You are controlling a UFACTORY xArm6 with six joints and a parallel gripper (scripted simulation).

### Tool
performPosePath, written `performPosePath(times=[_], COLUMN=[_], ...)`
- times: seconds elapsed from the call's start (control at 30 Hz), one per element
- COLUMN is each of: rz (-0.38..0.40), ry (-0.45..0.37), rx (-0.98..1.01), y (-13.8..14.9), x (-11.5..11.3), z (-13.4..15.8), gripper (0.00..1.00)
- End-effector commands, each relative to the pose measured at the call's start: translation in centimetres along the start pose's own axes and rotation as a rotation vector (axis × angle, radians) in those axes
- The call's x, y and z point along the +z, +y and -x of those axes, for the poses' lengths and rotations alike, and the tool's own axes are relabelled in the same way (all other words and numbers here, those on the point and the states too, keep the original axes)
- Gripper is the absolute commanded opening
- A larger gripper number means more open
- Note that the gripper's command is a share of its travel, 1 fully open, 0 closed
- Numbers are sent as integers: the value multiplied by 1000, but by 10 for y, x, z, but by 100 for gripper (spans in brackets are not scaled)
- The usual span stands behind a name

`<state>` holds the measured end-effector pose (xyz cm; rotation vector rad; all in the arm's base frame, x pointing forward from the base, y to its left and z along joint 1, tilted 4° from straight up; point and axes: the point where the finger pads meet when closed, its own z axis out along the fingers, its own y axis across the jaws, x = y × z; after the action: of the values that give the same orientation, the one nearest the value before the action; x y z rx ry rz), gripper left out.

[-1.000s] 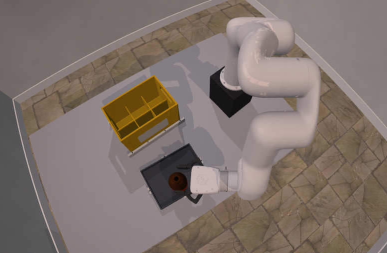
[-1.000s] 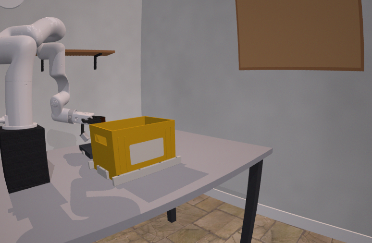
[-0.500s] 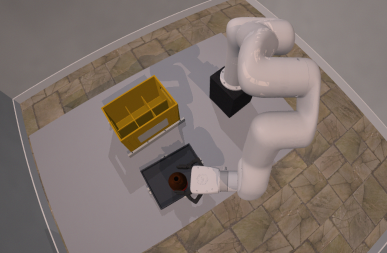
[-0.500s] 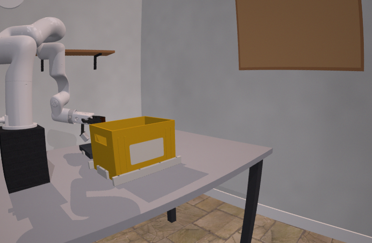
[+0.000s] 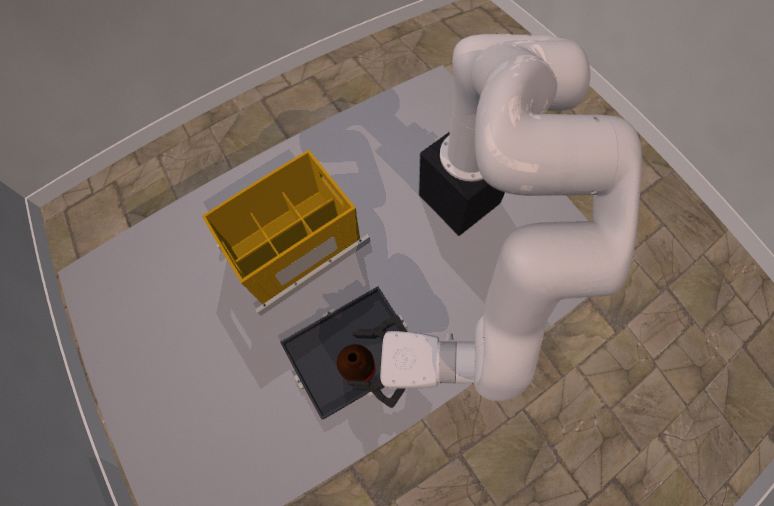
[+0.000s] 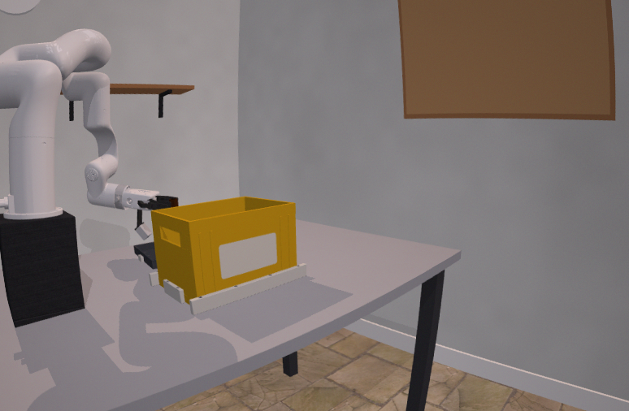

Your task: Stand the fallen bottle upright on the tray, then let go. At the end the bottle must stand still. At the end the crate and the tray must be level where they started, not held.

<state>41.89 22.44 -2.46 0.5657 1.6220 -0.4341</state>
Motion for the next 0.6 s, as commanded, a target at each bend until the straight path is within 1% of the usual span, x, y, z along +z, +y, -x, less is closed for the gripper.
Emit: performPosePath(times=[0.0,0.57], rz=[0,0], ry=[0,0], rx=[3,3], y=[1,1], x=[0,-1], z=[1,3], gripper=[100,100])
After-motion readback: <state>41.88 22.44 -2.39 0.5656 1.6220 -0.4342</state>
